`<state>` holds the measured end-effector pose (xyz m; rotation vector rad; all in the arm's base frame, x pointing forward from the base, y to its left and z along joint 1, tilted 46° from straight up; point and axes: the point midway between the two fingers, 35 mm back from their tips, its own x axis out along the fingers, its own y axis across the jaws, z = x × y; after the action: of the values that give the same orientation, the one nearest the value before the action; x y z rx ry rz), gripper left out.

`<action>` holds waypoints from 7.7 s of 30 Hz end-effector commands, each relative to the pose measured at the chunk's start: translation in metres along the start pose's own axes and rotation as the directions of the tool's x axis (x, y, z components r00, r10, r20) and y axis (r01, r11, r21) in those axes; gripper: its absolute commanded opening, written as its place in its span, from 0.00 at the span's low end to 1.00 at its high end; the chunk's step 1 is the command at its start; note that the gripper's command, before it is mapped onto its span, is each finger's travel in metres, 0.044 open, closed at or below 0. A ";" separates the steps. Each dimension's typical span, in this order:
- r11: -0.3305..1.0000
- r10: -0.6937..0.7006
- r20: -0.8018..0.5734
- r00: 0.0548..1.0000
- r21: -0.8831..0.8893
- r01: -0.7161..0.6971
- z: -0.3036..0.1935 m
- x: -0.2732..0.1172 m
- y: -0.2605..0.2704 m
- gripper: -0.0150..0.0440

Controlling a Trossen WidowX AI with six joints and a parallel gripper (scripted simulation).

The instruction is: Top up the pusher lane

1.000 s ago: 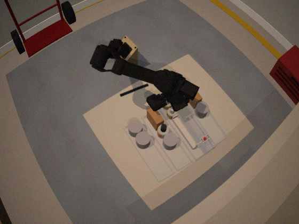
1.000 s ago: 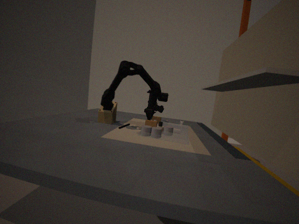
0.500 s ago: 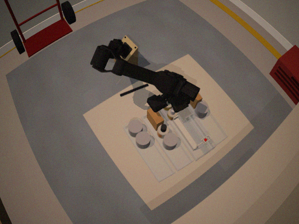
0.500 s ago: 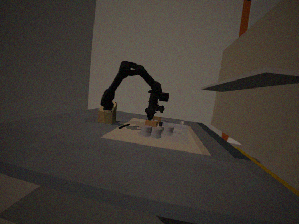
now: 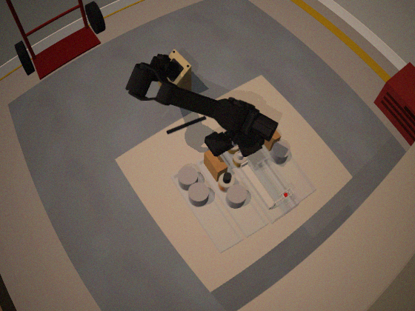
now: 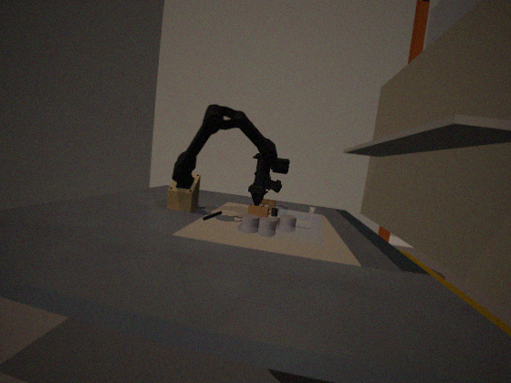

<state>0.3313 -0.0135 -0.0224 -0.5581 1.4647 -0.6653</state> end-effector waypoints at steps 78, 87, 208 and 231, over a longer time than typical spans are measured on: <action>1.000 -0.004 0.025 1.000 0.016 0.003 0.012 0.003 -0.001 0.25; 1.000 -0.004 0.025 1.000 0.015 0.003 0.012 0.006 -0.001 0.25; 1.000 -0.005 0.024 1.000 0.015 0.004 0.004 0.025 -0.002 0.25; 1.000 -0.005 0.024 1.000 0.015 0.004 0.000 0.024 -0.002 0.25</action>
<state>0.3306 -0.0305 -0.0388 -0.5583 1.4443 -0.6586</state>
